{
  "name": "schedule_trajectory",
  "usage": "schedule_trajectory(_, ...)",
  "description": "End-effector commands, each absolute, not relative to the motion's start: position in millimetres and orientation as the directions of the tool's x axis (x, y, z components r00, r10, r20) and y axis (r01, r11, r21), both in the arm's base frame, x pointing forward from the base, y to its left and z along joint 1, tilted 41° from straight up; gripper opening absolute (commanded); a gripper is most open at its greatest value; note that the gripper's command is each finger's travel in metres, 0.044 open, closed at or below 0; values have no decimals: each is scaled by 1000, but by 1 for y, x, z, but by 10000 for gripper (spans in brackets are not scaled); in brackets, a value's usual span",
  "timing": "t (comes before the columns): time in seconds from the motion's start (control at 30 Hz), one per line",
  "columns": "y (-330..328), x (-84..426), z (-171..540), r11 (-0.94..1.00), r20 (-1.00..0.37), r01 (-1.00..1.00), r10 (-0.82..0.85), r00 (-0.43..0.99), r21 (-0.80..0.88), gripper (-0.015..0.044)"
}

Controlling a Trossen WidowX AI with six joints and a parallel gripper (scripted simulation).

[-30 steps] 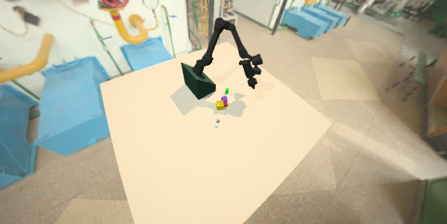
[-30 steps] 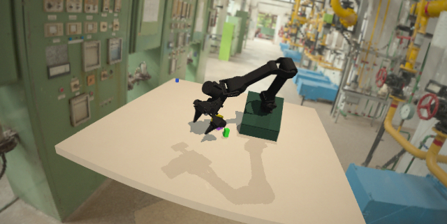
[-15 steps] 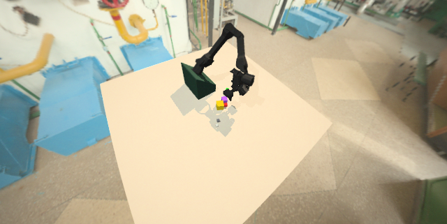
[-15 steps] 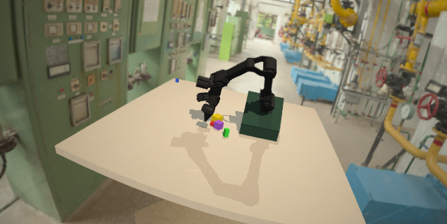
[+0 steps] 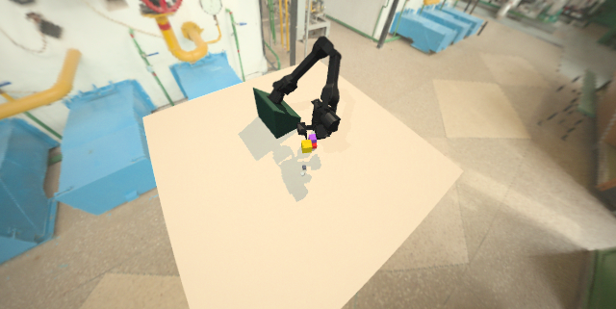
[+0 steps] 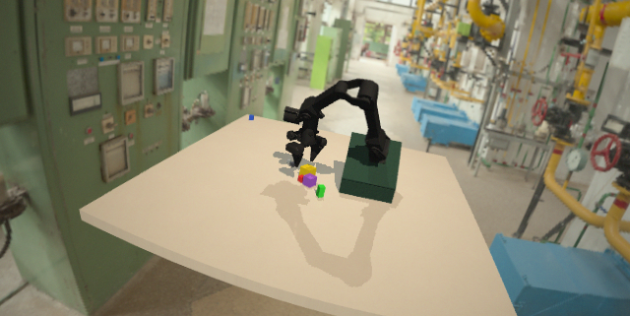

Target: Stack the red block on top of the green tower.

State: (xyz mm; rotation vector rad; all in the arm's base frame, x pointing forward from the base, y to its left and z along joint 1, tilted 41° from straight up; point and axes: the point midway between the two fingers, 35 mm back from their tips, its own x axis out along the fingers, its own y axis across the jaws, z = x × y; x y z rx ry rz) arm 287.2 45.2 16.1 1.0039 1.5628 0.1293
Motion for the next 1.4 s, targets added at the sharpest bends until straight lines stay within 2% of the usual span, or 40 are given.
schedule_trajectory(0.0,44,287,15,606,-750,535,656,82,588,440)
schedule_trajectory(0.3,70,290,-10,605,-749,535,657,82,589,440)
schedule_trajectory(1.37,88,293,-31,605,-749,535,658,82,590,440)
